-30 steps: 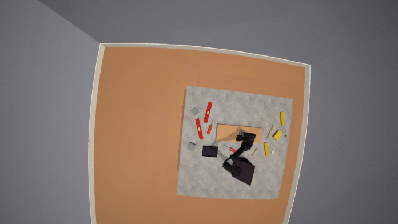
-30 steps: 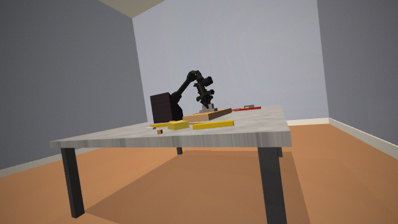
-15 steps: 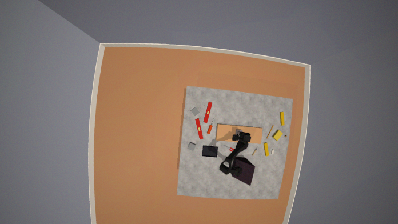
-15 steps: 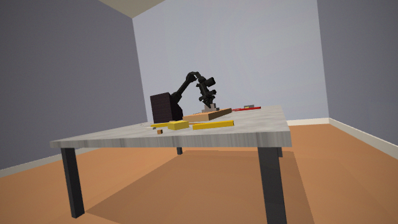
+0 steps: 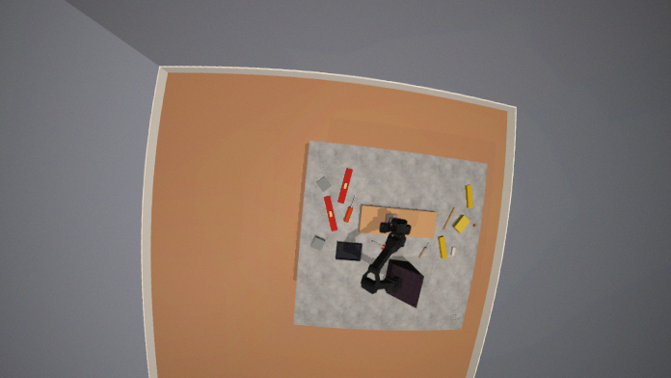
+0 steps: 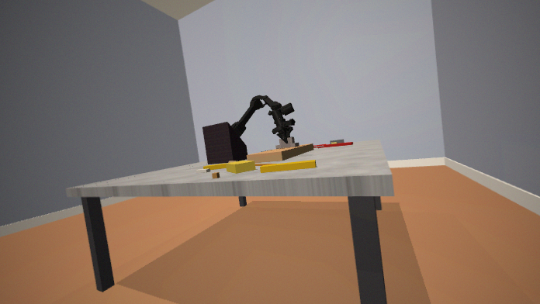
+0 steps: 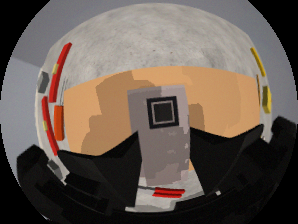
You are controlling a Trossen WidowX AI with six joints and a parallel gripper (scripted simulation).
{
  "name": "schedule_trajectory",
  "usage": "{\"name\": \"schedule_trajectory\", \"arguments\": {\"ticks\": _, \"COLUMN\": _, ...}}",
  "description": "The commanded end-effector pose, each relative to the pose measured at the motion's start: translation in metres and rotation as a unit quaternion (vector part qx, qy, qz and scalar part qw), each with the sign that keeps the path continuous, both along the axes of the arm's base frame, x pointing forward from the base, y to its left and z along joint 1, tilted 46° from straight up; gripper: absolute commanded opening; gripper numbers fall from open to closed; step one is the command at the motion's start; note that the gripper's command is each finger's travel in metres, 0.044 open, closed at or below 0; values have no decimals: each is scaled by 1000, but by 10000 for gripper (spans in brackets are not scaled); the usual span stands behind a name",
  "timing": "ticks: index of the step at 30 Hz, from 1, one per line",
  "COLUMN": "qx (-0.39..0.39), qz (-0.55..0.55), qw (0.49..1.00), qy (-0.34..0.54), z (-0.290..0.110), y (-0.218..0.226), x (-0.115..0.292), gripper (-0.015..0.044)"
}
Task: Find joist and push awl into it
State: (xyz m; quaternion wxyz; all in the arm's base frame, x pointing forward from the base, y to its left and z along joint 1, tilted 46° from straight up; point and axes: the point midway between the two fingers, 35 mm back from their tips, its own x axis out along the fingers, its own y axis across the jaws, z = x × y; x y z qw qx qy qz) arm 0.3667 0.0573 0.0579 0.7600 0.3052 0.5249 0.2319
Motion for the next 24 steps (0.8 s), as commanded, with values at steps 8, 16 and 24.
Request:
{"name": "schedule_trajectory", "arguments": {"ticks": 8, "qx": 5, "qz": 3, "qw": 1000, "qy": 0, "z": 26, "y": 27, "x": -2, "gripper": 0}}
{"name": "schedule_trajectory", "arguments": {"ticks": 16, "qx": 6, "qz": 3, "qw": 1000, "qy": 0, "z": 43, "y": 43, "x": -3, "gripper": 0}}
{"name": "schedule_trajectory", "arguments": {"ticks": 24, "qx": 7, "qz": 3, "qw": 1000, "qy": 0, "z": 59, "y": 58, "x": -3, "gripper": 0}}
